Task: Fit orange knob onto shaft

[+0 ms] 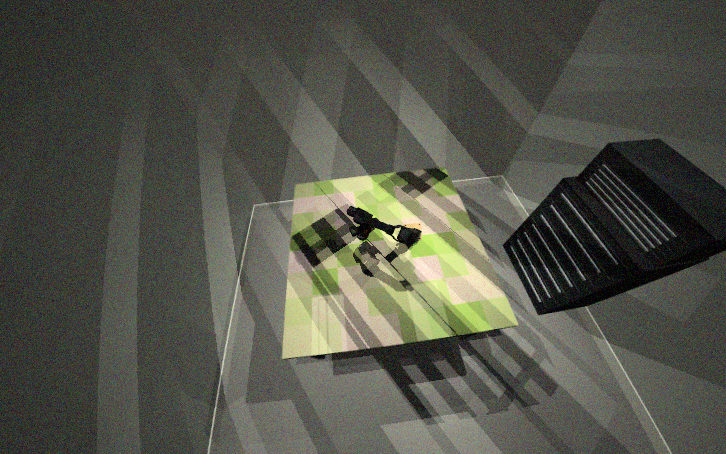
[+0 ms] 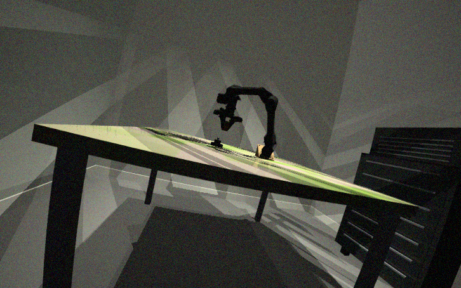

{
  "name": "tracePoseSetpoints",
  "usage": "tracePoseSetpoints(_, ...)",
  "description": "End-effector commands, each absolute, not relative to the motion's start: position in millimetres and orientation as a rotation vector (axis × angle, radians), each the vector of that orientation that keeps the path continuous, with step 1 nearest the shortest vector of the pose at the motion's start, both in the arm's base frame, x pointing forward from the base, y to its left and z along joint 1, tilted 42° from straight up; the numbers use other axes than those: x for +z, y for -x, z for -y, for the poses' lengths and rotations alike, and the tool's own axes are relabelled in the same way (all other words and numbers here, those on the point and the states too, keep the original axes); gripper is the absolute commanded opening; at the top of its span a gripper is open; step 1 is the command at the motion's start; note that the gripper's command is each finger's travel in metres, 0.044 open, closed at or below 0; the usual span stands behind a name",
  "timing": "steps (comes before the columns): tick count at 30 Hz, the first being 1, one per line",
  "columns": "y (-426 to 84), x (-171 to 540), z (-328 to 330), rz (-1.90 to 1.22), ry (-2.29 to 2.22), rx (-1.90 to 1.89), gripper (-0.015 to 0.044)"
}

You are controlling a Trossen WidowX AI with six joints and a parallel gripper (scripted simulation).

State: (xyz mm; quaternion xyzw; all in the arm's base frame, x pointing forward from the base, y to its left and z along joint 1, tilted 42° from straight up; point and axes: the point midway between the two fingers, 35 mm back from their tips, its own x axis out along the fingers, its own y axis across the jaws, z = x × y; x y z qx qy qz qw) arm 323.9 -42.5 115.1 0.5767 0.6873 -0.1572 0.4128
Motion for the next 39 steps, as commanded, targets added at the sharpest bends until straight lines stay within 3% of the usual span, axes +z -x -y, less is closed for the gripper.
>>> tracePoseSetpoints(1, -330, 105, 52, -1.719, -1.442, -0.393, 0.0)
tracePoseSetpoints(23, -346, 45, 80, -1.745, -1.431, -0.386, 0.0)
tracePoseSetpoints(39, -346, 26, 63, -1.745, -1.438, -0.394, 0.0)
